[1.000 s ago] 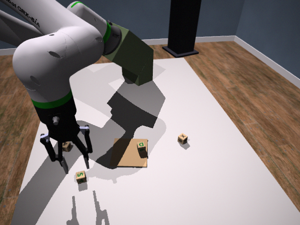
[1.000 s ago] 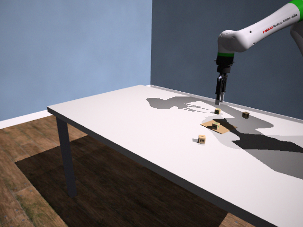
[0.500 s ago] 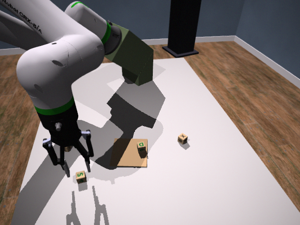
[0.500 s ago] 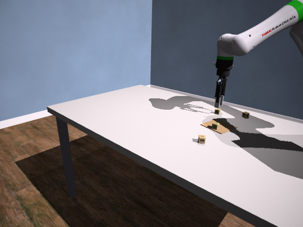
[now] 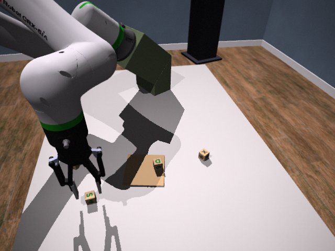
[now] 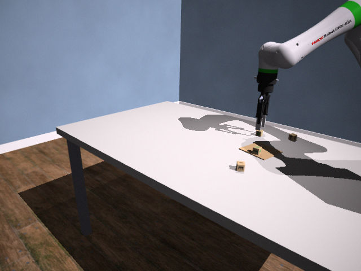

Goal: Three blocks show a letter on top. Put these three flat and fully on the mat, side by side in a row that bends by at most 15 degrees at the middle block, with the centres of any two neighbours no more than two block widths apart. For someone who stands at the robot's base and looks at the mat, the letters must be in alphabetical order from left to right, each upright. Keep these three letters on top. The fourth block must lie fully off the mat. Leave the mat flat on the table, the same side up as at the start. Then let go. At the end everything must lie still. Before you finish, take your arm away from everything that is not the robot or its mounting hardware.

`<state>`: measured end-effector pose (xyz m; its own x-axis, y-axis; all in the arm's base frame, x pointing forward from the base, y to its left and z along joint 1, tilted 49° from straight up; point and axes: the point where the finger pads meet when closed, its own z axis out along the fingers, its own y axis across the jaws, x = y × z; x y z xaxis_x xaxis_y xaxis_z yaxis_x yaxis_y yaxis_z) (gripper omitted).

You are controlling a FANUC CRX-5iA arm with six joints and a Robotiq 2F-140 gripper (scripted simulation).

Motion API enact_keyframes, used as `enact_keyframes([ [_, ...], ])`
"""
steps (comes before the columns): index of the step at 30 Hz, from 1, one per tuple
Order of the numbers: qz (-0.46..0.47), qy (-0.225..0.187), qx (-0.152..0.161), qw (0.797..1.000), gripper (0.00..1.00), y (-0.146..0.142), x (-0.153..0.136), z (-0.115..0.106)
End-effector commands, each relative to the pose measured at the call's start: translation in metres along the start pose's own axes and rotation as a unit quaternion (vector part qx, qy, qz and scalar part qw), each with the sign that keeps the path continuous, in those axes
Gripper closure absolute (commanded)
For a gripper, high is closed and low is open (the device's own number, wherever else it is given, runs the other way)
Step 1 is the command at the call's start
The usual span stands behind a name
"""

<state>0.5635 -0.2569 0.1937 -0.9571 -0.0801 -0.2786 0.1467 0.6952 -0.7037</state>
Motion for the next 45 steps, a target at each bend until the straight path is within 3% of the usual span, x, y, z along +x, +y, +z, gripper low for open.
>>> enact_keyframes([
  [1,0.0,0.0,0.0,1.0,0.6,0.0,0.0,0.0],
  [15,0.0,0.0,0.0,1.0,0.6,0.0,0.0,0.002],
  [34,0.0,0.0,0.0,1.0,0.6,0.0,0.0,0.034],
  [45,0.0,0.0,0.0,1.0,0.6,0.0,0.0,0.037],
])
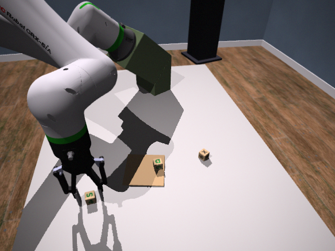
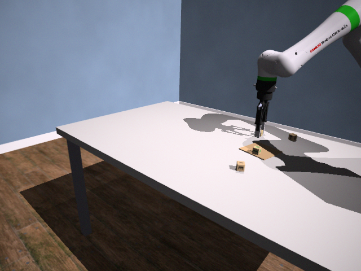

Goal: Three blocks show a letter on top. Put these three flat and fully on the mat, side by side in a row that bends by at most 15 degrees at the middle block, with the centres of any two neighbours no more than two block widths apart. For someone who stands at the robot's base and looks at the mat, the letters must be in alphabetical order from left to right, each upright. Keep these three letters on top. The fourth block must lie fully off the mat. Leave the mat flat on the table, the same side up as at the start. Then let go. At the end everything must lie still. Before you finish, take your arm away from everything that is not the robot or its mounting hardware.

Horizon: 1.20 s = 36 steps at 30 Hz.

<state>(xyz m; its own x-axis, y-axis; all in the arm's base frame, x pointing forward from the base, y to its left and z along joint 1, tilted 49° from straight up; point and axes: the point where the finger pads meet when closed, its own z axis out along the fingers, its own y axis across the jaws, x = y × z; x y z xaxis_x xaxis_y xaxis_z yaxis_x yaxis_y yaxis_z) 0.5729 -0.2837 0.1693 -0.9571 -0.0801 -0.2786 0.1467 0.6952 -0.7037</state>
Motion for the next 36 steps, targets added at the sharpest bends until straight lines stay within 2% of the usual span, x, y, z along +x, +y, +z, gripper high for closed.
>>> enact_keyframes([
  [1,0.0,0.0,0.0,1.0,0.6,0.0001,-0.0002,-0.0002],
  [3,0.0,0.0,0.0,1.0,0.6,0.0001,-0.0002,-0.0002],
  [4,0.0,0.0,0.0,1.0,0.72,0.0001,-0.0002,-0.0002],
  [20,0.0,0.0,0.0,1.0,0.72,0.0001,-0.0002,-0.0002],
  [21,0.0,0.0,0.0,1.0,0.84,0.0001,-0.0002,-0.0002],
  [36,0.0,0.0,0.0,1.0,0.84,0.0001,-0.0002,-0.0002],
])
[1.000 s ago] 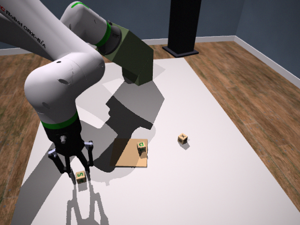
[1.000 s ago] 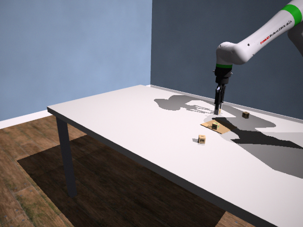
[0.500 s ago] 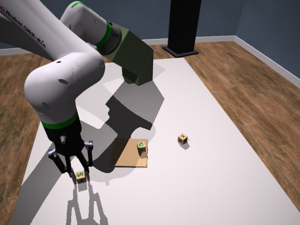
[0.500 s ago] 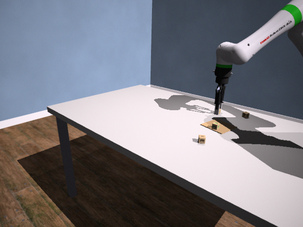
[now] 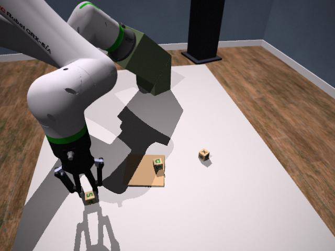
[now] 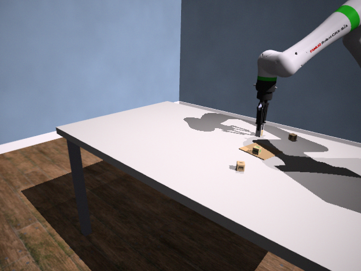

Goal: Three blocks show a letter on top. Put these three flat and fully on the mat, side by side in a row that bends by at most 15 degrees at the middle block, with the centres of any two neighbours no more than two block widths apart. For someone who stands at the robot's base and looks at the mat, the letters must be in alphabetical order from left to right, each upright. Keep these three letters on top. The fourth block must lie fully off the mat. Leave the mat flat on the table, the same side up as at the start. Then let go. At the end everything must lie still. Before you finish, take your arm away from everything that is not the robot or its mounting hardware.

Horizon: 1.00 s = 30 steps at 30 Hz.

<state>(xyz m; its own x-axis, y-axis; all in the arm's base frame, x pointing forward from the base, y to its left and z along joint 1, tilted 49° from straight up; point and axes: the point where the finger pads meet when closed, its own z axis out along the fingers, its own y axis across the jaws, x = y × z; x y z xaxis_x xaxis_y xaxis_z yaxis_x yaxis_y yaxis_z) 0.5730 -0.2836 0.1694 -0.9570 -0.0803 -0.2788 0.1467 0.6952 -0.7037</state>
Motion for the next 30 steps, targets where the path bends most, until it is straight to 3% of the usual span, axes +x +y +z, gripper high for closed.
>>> enact_keyframes([
  [1,0.0,0.0,0.0,1.0,0.84,0.0,0.0,0.0],
  [21,0.0,0.0,0.0,1.0,0.84,0.0,0.0,-0.002],
  [27,0.0,0.0,0.0,1.0,0.84,0.0,0.0,-0.015],
  [30,0.0,0.0,0.0,1.0,0.84,0.0,0.0,-0.035],
])
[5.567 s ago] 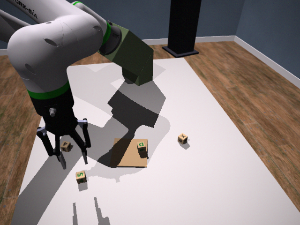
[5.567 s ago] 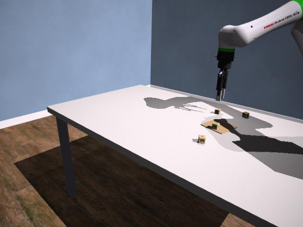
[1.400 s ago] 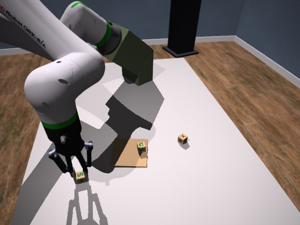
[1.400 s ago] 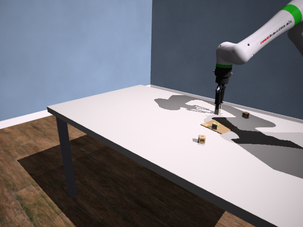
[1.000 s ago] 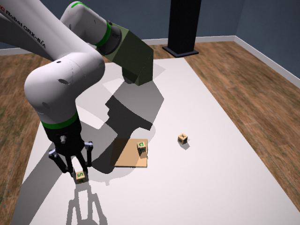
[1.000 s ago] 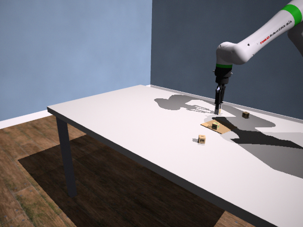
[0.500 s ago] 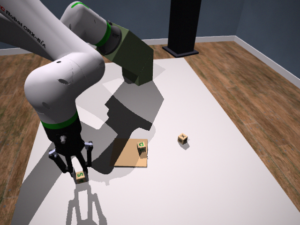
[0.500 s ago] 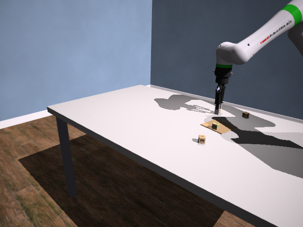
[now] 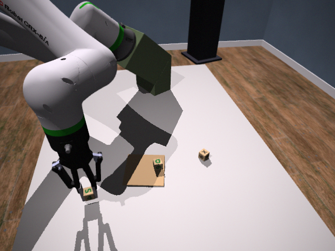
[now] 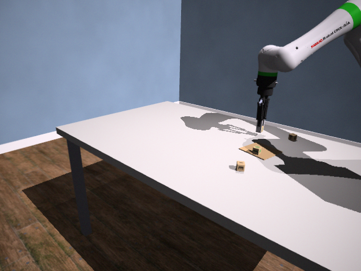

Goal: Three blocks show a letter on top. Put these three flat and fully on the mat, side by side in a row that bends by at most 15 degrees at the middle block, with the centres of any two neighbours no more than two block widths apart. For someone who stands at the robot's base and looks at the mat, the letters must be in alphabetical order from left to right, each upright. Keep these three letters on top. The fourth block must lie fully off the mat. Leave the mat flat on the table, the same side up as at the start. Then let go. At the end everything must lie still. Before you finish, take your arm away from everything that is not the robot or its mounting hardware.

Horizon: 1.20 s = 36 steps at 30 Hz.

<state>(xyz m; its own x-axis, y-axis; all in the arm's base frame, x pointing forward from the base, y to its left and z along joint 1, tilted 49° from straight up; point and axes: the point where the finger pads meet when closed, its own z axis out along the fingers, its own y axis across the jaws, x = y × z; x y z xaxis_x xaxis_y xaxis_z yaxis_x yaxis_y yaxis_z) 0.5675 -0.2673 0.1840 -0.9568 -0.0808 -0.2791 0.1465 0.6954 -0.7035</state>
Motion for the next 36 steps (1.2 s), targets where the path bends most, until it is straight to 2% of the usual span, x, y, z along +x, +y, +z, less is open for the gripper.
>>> enact_keyframes([
  [1,0.0,0.0,0.0,1.0,0.84,0.0,0.0,-0.02],
  [7,0.0,0.0,0.0,1.0,0.84,0.0,0.0,-0.062],
  [11,0.0,0.0,0.0,1.0,0.84,0.0,0.0,-0.076],
  [24,-0.007,0.0,0.0,1.0,0.84,0.002,0.0,-0.077],
  [29,-0.118,0.001,-0.003,0.993,0.84,0.036,0.006,-0.077],
  [31,-0.118,0.001,-0.003,0.993,0.84,0.036,0.006,-0.077],
  [32,-0.172,0.001,-0.005,0.985,0.84,0.052,0.01,-0.078],
  [36,-0.231,0.001,-0.006,0.973,0.84,0.069,0.014,-0.078],
])
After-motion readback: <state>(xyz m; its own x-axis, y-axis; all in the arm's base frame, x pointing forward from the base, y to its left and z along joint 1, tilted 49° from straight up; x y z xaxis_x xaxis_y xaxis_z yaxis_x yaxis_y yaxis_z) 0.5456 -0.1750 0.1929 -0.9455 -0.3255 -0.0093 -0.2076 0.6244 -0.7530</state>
